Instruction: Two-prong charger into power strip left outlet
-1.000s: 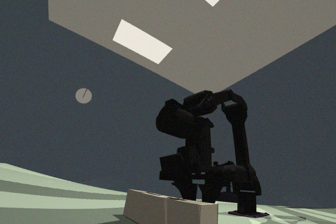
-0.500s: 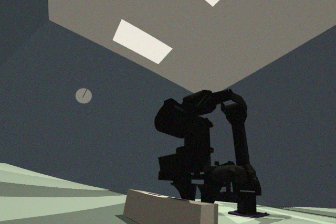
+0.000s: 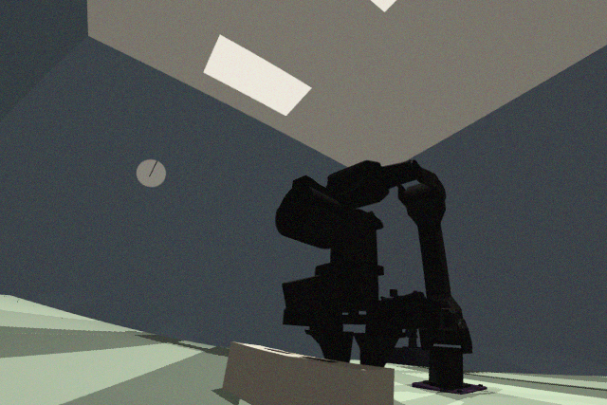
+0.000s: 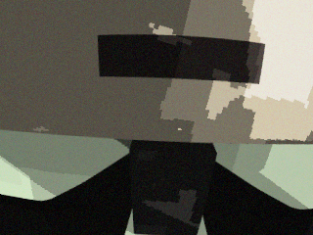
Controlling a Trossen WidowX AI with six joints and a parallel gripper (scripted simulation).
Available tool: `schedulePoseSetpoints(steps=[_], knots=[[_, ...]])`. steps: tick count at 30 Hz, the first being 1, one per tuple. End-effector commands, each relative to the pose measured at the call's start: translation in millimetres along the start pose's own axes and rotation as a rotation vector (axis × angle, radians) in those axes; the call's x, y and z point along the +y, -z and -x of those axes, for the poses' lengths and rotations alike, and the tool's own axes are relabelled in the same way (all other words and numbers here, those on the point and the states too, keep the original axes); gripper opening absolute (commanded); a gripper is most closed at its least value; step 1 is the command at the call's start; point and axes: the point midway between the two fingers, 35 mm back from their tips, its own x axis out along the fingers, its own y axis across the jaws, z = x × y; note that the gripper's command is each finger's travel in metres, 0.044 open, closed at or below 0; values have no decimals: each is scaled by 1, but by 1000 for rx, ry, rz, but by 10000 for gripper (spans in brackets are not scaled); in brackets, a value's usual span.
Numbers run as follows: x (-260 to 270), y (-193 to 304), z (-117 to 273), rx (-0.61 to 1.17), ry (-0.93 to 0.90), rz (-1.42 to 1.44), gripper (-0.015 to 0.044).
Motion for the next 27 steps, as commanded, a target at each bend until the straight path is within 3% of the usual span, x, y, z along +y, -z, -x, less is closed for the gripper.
schedulePoseSetpoints(steps=[1, 27], knots=[[-1, -2, 1, -2, 4, 4, 0], [-1, -11, 2, -3, 4, 4, 0]])
